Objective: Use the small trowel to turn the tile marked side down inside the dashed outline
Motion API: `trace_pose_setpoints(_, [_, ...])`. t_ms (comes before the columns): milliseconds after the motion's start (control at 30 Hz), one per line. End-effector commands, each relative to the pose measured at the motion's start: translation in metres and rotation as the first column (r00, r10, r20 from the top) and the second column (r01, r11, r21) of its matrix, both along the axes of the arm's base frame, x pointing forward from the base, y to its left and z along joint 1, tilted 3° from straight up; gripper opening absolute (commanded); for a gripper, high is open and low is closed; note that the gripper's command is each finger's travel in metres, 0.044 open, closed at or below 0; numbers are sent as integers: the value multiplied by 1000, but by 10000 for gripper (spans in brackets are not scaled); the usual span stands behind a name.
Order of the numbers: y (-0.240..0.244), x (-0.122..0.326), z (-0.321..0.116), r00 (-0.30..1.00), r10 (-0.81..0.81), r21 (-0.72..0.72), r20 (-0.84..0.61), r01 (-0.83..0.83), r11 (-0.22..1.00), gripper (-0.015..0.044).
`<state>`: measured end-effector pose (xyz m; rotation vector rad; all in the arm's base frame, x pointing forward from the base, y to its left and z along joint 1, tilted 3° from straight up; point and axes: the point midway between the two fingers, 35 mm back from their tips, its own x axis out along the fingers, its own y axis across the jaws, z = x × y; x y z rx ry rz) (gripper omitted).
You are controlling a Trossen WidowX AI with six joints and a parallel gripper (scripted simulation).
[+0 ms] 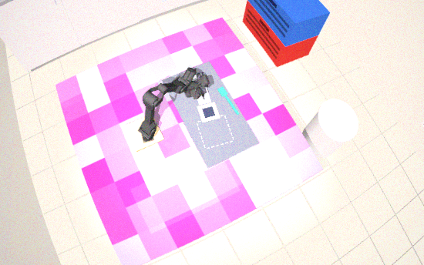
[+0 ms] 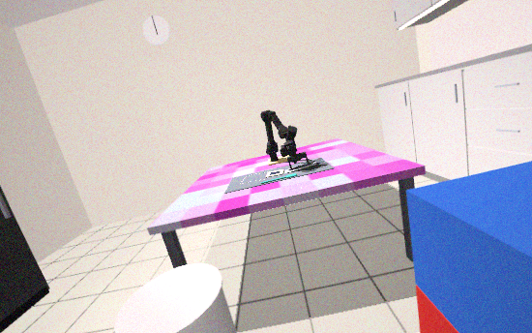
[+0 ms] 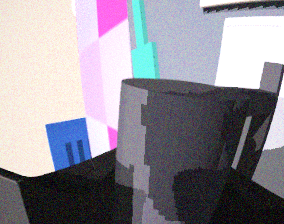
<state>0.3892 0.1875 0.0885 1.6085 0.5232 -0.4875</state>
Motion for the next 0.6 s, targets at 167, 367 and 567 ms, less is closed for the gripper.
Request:
trace_pose_setpoints(167, [-16,2,1,1000,-4,1,2,4,1000,0])
trace_pose_setpoints(367, [-26,2,1,1000,-4,0,2,4,1000,0])
trace_pose_setpoints(567, [-36,2,1,1000,-4,-1,3,4,1000,0])
